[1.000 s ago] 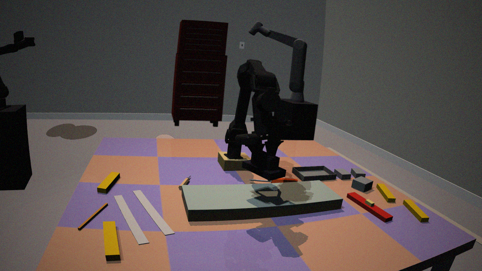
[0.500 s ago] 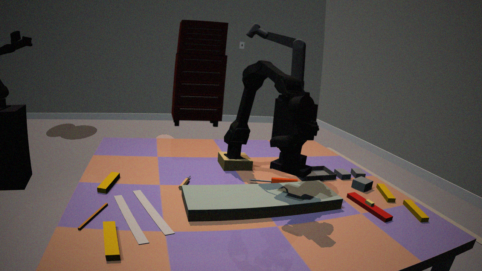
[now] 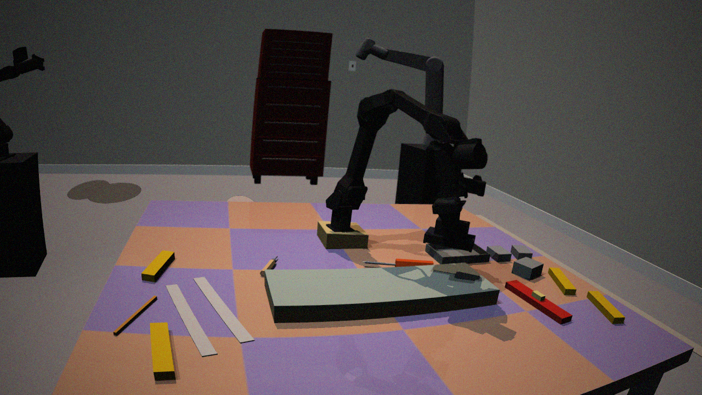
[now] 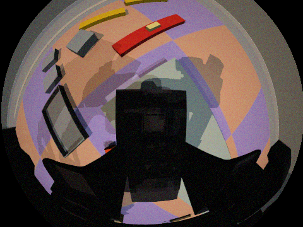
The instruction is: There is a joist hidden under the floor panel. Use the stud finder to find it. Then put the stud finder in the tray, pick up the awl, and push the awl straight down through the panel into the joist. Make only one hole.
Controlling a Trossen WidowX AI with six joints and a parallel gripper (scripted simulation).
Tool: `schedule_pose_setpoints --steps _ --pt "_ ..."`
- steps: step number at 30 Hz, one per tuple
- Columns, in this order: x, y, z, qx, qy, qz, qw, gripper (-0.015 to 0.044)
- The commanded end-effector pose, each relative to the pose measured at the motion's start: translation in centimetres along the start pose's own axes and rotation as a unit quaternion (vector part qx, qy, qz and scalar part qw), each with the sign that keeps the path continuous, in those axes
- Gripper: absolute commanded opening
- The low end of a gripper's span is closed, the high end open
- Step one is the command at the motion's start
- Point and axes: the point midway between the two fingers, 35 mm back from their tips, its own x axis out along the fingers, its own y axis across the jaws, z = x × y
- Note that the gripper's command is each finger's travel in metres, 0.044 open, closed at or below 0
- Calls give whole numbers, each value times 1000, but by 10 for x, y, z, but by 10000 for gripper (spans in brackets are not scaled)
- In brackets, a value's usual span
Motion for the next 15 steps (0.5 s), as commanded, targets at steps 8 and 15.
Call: schedule_pose_setpoints --steps 8,15 --pt "4 72 19 -89 -9 24 996 0" --pt "8 118 23 -145 -11 42 988 0"
